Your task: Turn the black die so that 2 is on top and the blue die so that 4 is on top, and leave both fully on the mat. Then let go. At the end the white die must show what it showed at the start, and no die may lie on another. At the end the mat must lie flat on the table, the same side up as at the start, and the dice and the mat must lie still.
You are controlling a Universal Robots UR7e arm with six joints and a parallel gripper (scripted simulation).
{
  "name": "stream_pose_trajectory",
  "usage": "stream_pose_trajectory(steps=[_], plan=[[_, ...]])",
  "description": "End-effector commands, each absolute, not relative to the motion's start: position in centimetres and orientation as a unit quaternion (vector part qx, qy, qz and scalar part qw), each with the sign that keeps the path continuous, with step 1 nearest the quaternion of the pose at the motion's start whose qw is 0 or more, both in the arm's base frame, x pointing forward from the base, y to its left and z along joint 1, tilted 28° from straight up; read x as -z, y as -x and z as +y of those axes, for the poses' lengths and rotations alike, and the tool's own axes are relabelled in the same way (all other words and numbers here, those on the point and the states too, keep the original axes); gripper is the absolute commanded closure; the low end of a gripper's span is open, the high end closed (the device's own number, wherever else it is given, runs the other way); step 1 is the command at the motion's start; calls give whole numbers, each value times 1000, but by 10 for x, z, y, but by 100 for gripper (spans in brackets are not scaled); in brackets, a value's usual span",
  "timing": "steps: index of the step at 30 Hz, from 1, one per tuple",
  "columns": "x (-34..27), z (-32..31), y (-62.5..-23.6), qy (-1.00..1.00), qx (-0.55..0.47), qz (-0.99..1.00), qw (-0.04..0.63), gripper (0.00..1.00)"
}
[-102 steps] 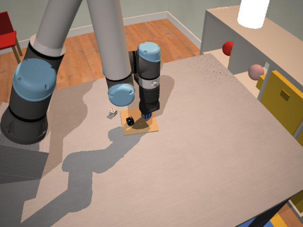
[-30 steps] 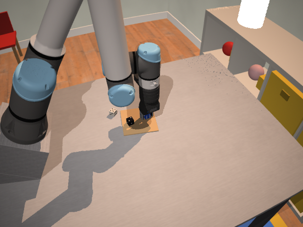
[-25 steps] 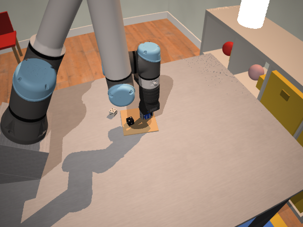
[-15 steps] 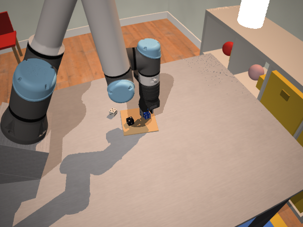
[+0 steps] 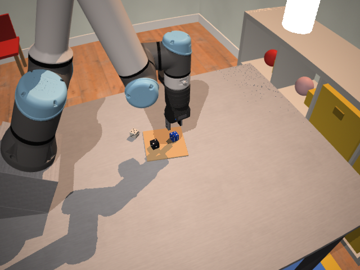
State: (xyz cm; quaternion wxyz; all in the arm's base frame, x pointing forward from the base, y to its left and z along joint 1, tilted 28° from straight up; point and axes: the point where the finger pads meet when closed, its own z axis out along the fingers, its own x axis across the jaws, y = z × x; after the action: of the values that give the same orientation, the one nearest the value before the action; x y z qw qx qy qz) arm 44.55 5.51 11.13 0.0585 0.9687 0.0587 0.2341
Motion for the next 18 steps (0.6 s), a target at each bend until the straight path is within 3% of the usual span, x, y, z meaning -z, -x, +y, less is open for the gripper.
stream_pose_trajectory(steps=[1,16,17,18], plan=[[-125,56,-439,-968,-235,59,59,21],[-138,58,-432,-968,-235,59,59,21],[-138,58,-432,-968,-235,59,59,0],[-138,58,-432,-968,-235,59,59,0]])
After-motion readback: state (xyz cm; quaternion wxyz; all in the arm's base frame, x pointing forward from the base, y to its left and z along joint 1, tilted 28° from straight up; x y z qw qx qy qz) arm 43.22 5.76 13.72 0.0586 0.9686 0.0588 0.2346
